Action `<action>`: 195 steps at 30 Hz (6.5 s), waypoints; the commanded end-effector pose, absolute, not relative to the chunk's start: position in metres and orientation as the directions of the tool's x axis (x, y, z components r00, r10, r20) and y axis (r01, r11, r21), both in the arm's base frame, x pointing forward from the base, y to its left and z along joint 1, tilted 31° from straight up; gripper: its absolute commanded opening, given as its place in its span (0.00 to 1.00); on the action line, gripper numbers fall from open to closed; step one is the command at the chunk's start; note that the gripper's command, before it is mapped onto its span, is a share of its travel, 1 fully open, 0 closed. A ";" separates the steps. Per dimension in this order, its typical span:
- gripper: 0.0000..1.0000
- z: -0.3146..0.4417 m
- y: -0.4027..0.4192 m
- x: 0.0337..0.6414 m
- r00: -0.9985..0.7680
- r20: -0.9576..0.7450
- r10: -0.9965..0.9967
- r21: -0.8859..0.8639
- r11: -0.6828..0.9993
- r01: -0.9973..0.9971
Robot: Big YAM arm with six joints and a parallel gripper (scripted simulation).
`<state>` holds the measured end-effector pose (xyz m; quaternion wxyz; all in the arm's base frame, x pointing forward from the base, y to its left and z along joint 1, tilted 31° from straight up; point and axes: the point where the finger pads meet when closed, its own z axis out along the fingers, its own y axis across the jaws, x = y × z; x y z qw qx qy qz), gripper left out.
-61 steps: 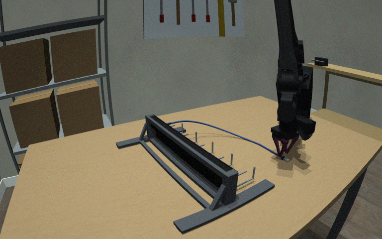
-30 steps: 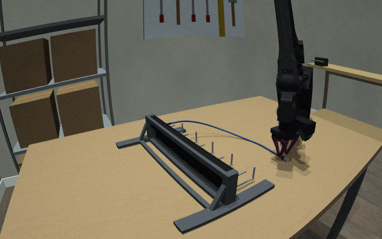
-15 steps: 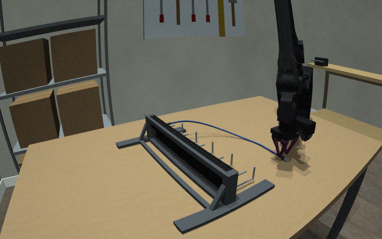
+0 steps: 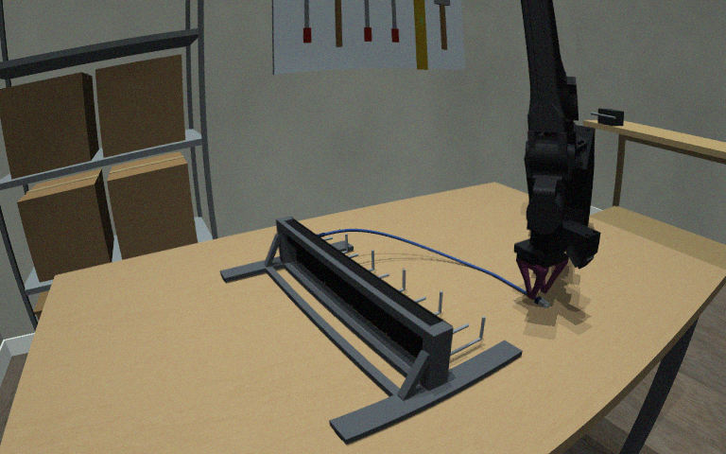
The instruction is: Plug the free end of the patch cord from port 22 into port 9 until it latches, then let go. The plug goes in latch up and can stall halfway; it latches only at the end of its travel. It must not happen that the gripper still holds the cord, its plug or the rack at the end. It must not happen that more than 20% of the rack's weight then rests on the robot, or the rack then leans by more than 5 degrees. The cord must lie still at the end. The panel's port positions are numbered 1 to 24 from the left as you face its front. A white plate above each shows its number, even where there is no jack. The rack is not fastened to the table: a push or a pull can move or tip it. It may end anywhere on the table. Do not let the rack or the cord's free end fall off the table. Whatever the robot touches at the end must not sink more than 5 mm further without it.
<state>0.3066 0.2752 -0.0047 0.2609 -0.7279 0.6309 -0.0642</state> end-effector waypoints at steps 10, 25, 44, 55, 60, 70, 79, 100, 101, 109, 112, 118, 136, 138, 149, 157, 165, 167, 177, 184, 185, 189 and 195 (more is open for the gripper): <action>0.36 -0.004 0.278 0.306 0.191 -0.238 -0.952 -0.453 -0.066 -0.889; 0.36 -0.006 0.281 0.309 0.193 -0.243 -0.951 -0.460 -0.062 -0.886; 0.36 -0.009 0.283 0.315 0.194 -0.248 -0.949 -0.468 -0.058 -0.882; 0.36 -0.012 0.283 0.317 0.194 -0.247 -0.949 -0.468 -0.058 -0.882; 0.36 -0.012 0.283 0.318 0.193 -0.246 -0.950 -0.468 -0.058 -0.882; 0.36 -0.013 0.283 0.318 0.193 -0.246 -0.950 -0.468 -0.058 -0.882; 0.36 -0.011 0.283 0.319 0.195 -0.247 -0.949 -0.472 -0.058 -0.880; 0.36 -0.012 0.284 0.319 0.203 -0.244 -0.948 -0.474 -0.066 -0.878; 0.36 -0.012 0.284 0.319 0.203 -0.244 -0.948 -0.474 -0.066 -0.878; 0.36 -0.011 0.284 0.320 0.202 -0.246 -0.948 -0.476 -0.064 -0.877; 0.36 -0.010 0.284 0.320 0.202 -0.246 -0.948 -0.476 -0.064 -0.877; 0.00 -0.010 0.284 0.321 0.203 -0.247 -0.948 -0.477 -0.063 -0.876; 0.00 -0.008 0.285 0.322 0.204 -0.249 -0.947 -0.481 -0.061 -0.875; 0.00 -0.008 0.285 0.322 0.204 -0.250 -0.947 -0.481 -0.061 -0.874; 0.00 -0.007 0.286 0.322 0.205 -0.251 -0.946 -0.484 -0.061 -0.873; 0.00 -0.006 0.286 0.323 0.205 -0.252 -0.946 -0.485 -0.060 -0.873; 0.00 -0.006 0.286 0.322 0.206 -0.252 -0.946 -0.485 -0.060 -0.873; 0.00 -0.007 0.286 0.322 0.205 -0.251 -0.946 -0.484 -0.061 -0.873; 0.00 -0.010 0.282 0.317 0.204 -0.246 -0.948 -0.476 -0.066 -0.877; 0.00 -0.013 0.279 0.314 0.203 -0.241 -0.949 -0.469 -0.070 -0.880; 0.00 -0.013 0.279 0.314 0.203 -0.241 -0.949 -0.469 -0.070 -0.880; 0.00 -0.014 0.278 0.313 0.203 -0.239 -0.949 -0.467 -0.071 -0.881; 0.00 -0.015 0.277 0.311 0.203 -0.237 -0.950 -0.464 -0.073 -0.883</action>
